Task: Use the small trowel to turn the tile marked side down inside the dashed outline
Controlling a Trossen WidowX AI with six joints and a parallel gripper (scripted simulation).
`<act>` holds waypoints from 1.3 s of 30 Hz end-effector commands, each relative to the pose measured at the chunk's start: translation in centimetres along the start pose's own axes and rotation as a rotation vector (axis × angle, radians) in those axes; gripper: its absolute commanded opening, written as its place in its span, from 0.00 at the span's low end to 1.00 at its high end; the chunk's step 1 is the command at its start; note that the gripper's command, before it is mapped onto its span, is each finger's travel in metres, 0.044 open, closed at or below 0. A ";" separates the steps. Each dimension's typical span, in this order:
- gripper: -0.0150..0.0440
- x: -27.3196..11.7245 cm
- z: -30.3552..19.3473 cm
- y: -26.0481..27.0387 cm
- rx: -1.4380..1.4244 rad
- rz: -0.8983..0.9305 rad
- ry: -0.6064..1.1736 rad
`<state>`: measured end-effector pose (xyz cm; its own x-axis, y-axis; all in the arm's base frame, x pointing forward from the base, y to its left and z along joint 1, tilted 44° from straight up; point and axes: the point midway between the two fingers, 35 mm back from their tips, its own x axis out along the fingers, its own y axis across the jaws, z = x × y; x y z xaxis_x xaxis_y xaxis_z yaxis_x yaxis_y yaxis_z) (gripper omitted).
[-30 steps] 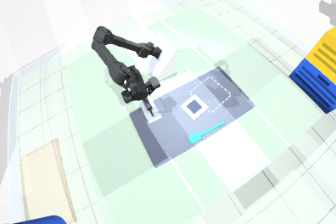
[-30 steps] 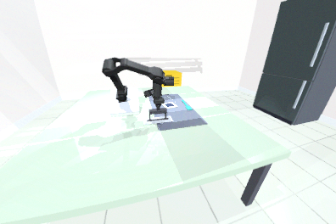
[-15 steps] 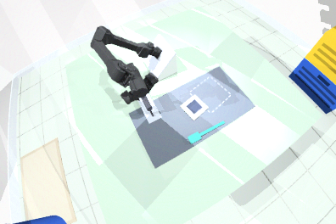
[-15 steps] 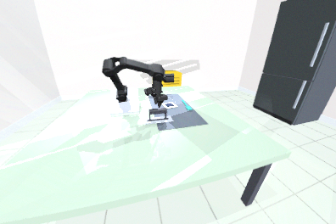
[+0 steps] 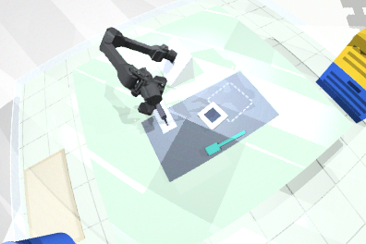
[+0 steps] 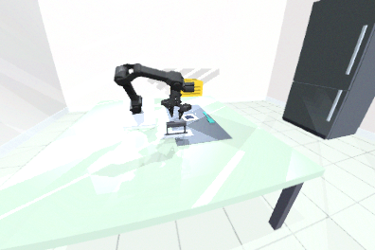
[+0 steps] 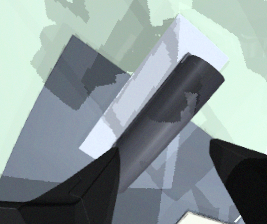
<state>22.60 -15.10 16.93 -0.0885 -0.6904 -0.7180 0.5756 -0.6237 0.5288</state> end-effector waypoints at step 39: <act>0.71 0.0 0.0 0.1 -1.444 0.002 -0.004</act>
<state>22.58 -15.17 16.93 -0.0892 -0.6904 -0.7179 0.9163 0.2256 -0.3308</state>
